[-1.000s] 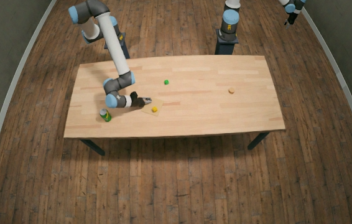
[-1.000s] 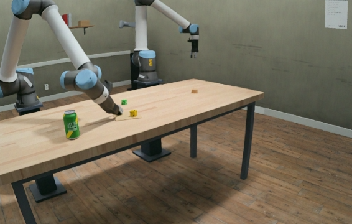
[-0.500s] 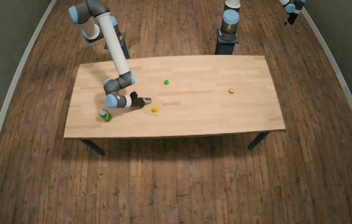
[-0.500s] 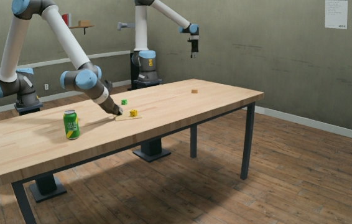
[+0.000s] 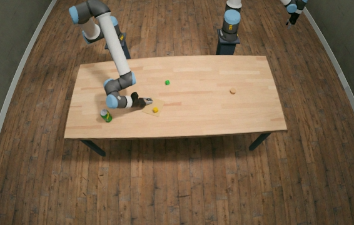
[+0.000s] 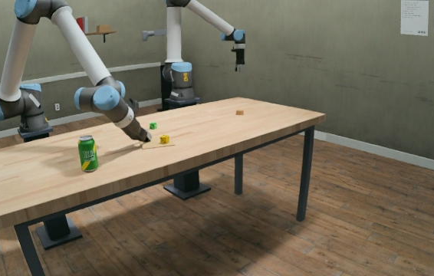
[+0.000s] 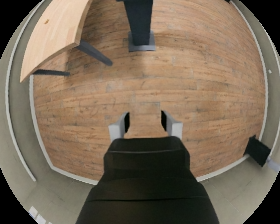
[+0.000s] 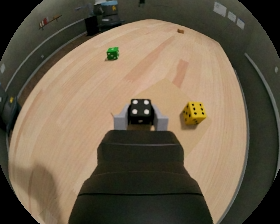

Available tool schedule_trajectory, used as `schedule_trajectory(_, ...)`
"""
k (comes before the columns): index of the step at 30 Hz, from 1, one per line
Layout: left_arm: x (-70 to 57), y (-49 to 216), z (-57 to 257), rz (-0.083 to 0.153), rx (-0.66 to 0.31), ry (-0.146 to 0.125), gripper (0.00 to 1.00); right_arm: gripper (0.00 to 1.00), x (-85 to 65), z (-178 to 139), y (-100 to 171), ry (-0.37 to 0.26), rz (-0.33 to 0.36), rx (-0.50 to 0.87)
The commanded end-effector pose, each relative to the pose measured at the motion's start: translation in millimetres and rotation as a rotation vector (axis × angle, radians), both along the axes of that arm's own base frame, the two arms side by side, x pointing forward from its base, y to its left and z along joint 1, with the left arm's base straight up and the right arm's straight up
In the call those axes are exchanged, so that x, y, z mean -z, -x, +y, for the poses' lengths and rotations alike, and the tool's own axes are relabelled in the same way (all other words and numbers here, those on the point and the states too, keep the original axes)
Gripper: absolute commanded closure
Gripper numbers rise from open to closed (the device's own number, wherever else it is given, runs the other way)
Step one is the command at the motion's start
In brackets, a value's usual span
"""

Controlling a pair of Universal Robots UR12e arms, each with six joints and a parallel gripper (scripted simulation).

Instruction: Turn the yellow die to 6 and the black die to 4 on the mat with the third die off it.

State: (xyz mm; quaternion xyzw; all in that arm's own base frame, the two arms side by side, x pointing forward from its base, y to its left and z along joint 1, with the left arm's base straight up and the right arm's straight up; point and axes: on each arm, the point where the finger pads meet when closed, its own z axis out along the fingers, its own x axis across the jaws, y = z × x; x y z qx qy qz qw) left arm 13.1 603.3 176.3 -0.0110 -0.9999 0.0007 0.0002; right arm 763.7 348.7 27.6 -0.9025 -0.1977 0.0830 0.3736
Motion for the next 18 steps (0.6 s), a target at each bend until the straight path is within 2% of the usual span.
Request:
schedule_trajectory(1, -0.8, -0.2, 0.6, 0.000, 0.000, -0.002, 0.00, 0.43, -1.2, 0.3, -0.7, -0.001, -0.002, 0.000)
schedule_trajectory(10, -0.8, -0.2, 0.6, 0.000, 0.000, -0.002, 0.00, 0.43, -1.2, 0.3, -0.7, -0.001, -0.002, 0.000)
schedule_trajectory(11, -0.8, -0.2, 0.6, 0.000, 0.000, -0.002, 0.00, 0.37, -1.2, 0.3, -0.7, -0.001, -0.002, 0.000)
schedule_trajectory(13, -0.8, -0.2, 0.6, 0.000, 0.000, -0.002, 0.00, 0.37, -1.2, 0.3, -0.7, -0.001, -0.002, 0.000)
schedule_trajectory(14, -0.8, -0.2, 0.6, 0.000, 0.000, -0.002, 0.00, 0.31, -1.2, 0.3, -0.7, -0.001, -0.002, 0.000)
schedule_trajectory(16, -0.8, -0.2, 0.6, 0.000, 0.000, -0.002, 0.00, 0.31, -1.2, 0.3, -0.7, -0.001, -0.002, 0.000)
schedule_trajectory(17, -0.8, -0.2, 0.6, 0.000, 0.000, -0.002, 0.00, 0.25, -1.2, 0.3, -0.7, -0.001, -0.002, 0.000)
schedule_trajectory(18, -0.8, -0.2, 0.6, 0.000, 0.000, -0.002, 0.00, 0.25, -1.2, 0.3, -0.7, -0.001, -0.002, 0.000)
